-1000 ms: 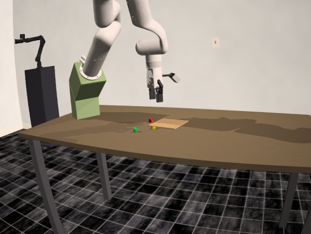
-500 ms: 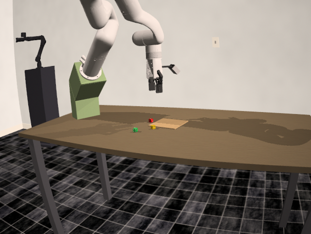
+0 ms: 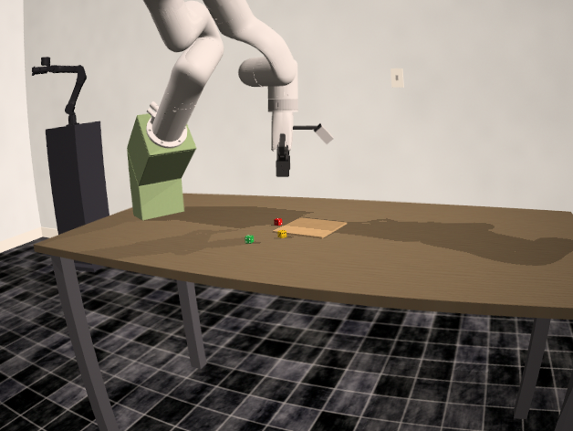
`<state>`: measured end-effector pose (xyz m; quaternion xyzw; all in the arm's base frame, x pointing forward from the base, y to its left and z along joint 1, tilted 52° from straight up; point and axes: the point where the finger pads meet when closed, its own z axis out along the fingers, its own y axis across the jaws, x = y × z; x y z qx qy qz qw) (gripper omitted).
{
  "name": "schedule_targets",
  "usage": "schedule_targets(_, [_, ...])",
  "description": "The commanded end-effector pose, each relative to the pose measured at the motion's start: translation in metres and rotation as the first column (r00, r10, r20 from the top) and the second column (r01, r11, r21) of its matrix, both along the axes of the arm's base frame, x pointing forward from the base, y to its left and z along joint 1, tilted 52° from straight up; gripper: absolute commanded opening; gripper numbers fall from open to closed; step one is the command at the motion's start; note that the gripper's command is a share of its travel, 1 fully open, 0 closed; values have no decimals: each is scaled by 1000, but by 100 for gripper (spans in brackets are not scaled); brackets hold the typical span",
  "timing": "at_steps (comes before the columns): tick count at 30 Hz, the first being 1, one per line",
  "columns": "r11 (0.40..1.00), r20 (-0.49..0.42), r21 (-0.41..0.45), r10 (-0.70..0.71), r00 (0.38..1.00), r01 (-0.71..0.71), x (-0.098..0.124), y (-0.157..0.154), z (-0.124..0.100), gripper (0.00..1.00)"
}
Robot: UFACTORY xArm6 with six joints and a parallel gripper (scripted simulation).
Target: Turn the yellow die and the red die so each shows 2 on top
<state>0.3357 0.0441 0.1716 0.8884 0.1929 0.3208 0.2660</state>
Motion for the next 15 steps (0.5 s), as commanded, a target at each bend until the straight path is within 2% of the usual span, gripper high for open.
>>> schedule_targets(1, [997, 22, 60, -40, 999, 38, 1, -5, 3, 100])
schedule_targets(2, [981, 55, 154, -129, 990, 119, 3, -15, 8, 100])
schedule_targets(5, [973, 65, 183, -157, 986, 143, 3, -18, 10, 100])
schedule_targets(6, [952, 82, 241, -212, 974, 187, 4, -24, 14, 100])
schedule_targets(9, [923, 99, 305, -274, 956, 233, 5, -31, 18, 100])
schedule_targets(11, [880, 117, 383, -349, 930, 282, 6, -40, 24, 100])
schedule_targets(13, [858, 123, 415, -381, 917, 301, 7, -44, 27, 100])
schedule_targets(15, [800, 136, 495, -457, 879, 340, 8, -54, 34, 100])
